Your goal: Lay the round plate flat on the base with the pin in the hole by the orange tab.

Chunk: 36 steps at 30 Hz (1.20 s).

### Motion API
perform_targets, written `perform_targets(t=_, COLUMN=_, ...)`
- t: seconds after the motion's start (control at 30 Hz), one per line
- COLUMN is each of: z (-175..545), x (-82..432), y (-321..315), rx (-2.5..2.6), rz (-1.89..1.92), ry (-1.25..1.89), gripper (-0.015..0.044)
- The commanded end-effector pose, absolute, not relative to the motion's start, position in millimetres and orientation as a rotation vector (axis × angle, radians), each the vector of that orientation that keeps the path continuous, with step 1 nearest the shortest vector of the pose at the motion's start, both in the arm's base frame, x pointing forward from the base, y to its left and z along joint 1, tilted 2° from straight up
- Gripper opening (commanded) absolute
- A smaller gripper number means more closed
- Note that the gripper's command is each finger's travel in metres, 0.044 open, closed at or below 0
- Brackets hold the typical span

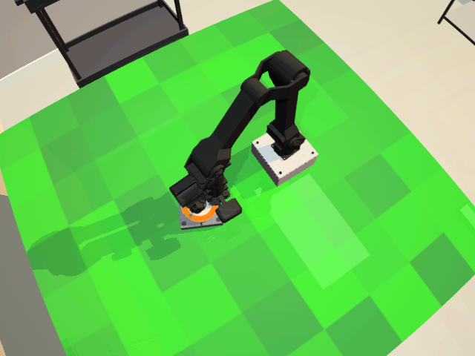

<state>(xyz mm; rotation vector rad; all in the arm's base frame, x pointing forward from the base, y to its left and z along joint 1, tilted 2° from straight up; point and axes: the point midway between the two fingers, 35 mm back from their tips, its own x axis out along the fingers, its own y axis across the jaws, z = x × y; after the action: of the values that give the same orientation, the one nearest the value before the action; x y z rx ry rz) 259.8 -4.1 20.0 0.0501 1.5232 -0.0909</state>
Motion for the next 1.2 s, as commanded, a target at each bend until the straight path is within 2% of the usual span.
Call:
perform_targets(t=0.0, z=20.3, x=263.2, y=2.4, rx=0.059, rz=-0.084, ry=1.52, gripper=0.0)
perform_targets(t=1.17, z=27.4, x=300.9, y=29.7, rx=0.061, rz=-0.082, ry=1.516, gripper=0.0)
